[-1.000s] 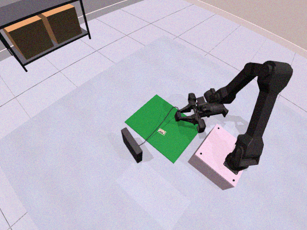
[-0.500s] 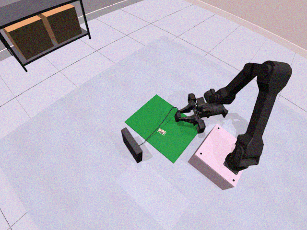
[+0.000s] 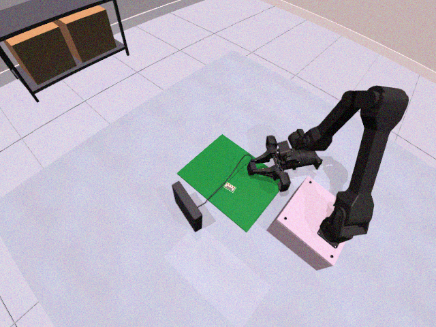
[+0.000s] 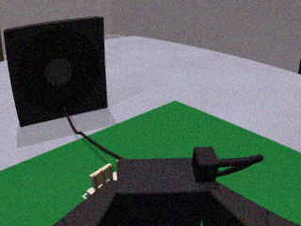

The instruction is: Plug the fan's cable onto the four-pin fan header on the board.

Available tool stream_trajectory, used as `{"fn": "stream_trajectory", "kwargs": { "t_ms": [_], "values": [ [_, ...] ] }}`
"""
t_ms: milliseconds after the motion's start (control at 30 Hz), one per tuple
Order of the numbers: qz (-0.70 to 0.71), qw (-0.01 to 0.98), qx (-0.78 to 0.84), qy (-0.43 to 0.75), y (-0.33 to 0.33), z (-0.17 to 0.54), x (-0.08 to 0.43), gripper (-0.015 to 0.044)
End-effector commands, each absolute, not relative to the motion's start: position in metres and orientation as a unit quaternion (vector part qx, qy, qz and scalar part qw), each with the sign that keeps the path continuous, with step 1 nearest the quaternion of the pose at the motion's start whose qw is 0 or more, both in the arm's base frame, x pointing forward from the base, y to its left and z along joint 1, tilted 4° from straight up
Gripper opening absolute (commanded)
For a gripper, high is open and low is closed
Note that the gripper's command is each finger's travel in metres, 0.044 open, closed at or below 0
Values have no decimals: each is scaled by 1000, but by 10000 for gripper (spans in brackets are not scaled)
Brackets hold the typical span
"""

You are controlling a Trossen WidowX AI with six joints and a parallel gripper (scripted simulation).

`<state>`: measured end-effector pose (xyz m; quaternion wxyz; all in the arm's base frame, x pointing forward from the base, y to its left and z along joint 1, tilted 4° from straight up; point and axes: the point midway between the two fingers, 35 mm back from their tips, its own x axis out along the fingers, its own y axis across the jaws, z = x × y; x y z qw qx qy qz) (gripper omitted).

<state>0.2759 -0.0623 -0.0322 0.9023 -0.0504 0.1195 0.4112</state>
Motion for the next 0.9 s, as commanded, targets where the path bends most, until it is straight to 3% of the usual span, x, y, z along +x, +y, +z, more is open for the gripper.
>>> {"fn": "stream_trajectory", "kwargs": {
  "t_ms": [0, 867],
  "values": [
    [411, 902, -52, 119, -63, -36, 276, 0],
    [411, 902, -52, 119, -64, -57, 275, 0]
  ]
}}
